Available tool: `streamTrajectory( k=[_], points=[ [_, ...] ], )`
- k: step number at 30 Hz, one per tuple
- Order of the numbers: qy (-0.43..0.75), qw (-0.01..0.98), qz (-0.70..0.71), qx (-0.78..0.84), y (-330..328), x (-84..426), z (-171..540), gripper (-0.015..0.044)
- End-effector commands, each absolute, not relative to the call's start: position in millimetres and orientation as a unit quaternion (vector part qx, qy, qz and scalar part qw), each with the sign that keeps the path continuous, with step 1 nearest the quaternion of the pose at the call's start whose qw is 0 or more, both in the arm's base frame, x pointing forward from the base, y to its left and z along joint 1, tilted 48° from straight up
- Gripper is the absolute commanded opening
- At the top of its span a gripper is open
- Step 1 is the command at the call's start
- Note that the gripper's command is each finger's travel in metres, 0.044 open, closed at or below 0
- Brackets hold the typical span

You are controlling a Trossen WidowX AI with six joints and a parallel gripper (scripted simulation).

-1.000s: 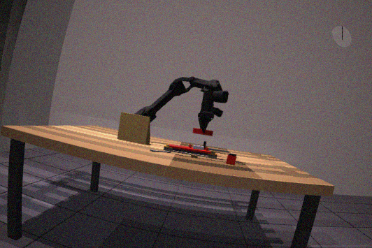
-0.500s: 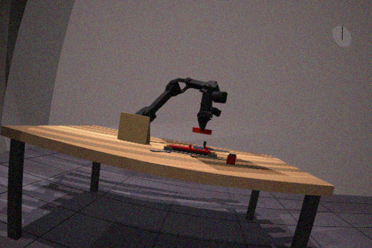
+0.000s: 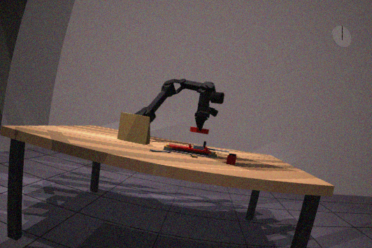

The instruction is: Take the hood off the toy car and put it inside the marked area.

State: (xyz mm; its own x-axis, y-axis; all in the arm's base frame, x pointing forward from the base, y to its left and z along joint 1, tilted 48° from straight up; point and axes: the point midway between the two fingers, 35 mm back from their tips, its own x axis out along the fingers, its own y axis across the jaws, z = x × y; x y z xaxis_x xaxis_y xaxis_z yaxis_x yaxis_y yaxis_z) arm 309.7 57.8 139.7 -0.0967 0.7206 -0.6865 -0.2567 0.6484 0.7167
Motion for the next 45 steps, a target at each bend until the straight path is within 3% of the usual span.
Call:
streamTrajectory(
  k=[1, 45],
  points=[
    [0.638, 0.644, 0.378, 0.187, 67, 301, 149, 0.0000],
    [0.637, 0.644, 0.379, 0.187, 94, 289, 149, 0.0000]
  ],
)
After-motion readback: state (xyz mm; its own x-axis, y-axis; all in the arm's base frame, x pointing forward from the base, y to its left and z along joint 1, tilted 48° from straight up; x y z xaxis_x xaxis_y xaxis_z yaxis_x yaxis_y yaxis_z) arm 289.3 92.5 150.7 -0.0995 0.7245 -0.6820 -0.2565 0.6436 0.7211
